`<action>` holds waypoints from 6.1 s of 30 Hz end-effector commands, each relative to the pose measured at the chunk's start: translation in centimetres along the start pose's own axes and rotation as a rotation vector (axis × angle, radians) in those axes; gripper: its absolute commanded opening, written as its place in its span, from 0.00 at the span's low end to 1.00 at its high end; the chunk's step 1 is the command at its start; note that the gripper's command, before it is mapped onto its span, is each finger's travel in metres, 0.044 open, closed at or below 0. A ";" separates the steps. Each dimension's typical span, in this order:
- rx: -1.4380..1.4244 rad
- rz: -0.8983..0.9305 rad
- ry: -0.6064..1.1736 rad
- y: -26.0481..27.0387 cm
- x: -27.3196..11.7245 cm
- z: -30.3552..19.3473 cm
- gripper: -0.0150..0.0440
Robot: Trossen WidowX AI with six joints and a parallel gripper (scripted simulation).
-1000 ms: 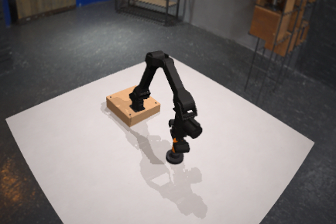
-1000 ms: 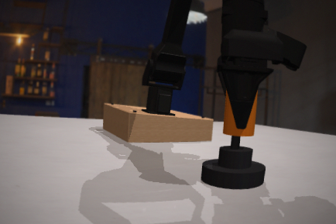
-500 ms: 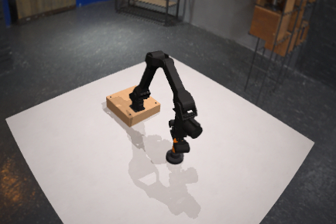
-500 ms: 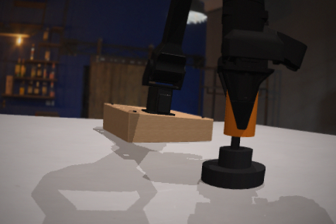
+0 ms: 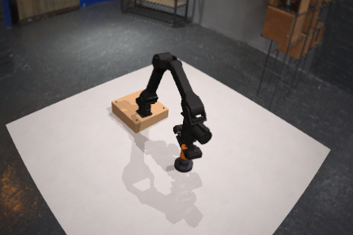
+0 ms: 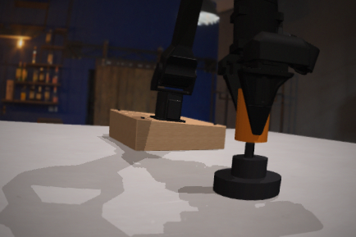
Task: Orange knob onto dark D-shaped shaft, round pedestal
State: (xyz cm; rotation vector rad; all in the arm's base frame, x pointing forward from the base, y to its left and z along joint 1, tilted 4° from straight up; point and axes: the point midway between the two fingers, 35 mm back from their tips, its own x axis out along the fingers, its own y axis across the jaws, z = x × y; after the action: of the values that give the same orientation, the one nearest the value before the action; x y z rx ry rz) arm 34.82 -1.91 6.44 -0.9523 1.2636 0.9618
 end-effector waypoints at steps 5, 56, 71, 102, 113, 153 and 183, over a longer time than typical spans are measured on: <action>-0.026 -0.003 -0.003 -0.1 0.1 0.1 0.25; -0.235 -0.003 -0.003 -0.2 -0.1 0.1 0.25; -0.235 -0.004 -0.003 -0.6 0.2 0.3 0.25; -0.445 -0.004 -0.003 0.0 0.0 0.0 0.25; -0.445 -0.004 -0.003 -0.5 -0.2 0.2 0.25; -0.459 -0.004 -0.003 0.0 0.4 0.0 0.25; -0.445 -0.004 -0.003 0.0 -0.2 -0.1 0.25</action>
State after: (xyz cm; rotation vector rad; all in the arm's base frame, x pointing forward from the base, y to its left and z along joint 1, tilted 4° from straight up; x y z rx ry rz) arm 34.71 -1.90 6.30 -1.2953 1.0618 1.2797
